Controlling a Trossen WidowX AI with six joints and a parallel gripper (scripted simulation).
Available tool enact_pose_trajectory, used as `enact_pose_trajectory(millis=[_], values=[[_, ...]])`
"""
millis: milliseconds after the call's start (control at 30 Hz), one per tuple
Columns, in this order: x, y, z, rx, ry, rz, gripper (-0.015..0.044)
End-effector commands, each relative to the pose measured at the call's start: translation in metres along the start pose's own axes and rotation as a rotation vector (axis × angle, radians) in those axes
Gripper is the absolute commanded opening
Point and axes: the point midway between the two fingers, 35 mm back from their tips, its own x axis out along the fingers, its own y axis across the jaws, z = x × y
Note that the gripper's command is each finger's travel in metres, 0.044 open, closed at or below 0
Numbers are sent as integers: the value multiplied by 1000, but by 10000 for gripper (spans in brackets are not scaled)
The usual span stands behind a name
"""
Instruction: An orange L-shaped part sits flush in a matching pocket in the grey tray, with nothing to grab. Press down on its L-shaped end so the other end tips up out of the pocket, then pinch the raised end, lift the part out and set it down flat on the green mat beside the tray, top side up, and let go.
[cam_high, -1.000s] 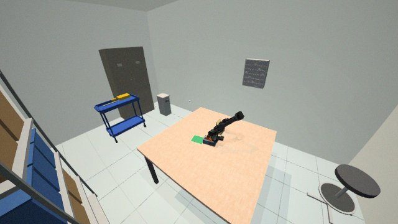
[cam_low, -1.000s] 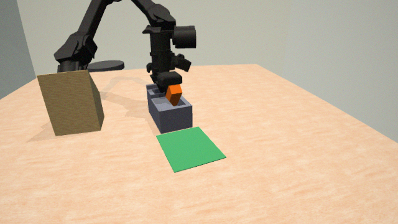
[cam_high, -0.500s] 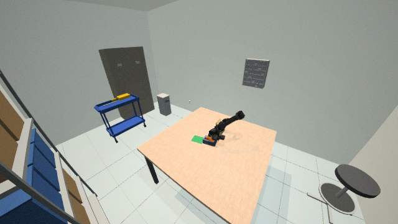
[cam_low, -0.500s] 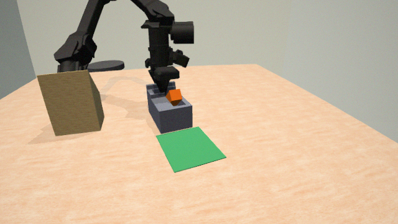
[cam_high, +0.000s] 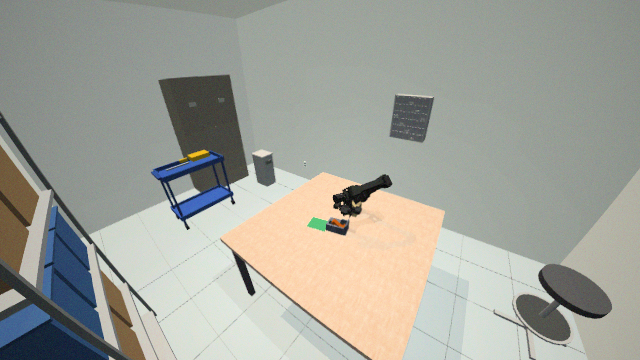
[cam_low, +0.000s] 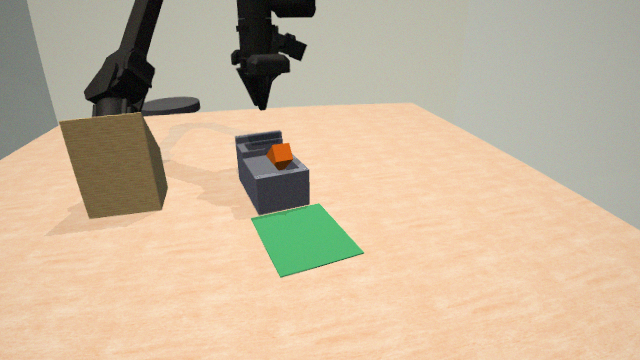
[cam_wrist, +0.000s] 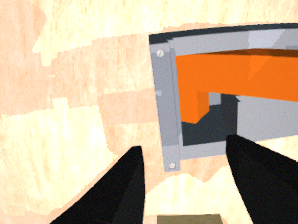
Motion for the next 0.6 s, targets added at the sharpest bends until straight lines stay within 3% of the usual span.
enact_pose_trajectory(millis=[0,567], values=[[-5,0,-1,-9,4,-1,180],[-2,0,-1,-1,2,2,180]])
